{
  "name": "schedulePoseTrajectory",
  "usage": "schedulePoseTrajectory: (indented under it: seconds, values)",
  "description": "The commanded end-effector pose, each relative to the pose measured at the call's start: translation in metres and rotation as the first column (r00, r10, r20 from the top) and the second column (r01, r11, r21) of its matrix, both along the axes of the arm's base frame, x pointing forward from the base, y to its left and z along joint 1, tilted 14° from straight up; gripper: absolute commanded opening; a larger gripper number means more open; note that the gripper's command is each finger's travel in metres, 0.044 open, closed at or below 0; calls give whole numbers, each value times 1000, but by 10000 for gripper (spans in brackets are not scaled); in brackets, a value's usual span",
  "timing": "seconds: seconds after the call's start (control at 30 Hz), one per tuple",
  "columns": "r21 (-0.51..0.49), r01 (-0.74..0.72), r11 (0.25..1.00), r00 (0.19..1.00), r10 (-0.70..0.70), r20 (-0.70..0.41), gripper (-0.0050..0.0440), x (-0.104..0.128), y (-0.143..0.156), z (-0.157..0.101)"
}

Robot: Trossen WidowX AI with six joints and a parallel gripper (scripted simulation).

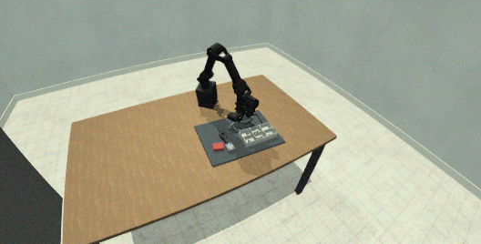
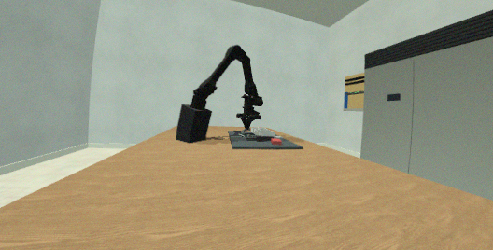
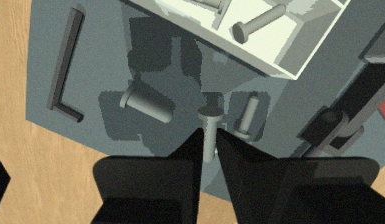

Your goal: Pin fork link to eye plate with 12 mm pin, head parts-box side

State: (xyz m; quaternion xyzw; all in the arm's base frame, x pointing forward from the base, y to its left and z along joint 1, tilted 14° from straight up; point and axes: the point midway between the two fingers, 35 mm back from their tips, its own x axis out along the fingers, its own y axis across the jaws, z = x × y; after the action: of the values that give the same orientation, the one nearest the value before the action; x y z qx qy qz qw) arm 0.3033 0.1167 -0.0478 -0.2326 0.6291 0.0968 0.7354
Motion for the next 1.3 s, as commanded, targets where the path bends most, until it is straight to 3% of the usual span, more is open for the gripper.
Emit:
schedulePoseTrajectory:
  seconds: [0.0,1.03,1.27]
  values:
    - [-16,-76,997,997,76,-11,14,0,0,1]
    - [-69,-414,908,909,409,-80,14,-1,0,2]
    - [-81,-520,851,853,511,-107,14,-1,0,3]
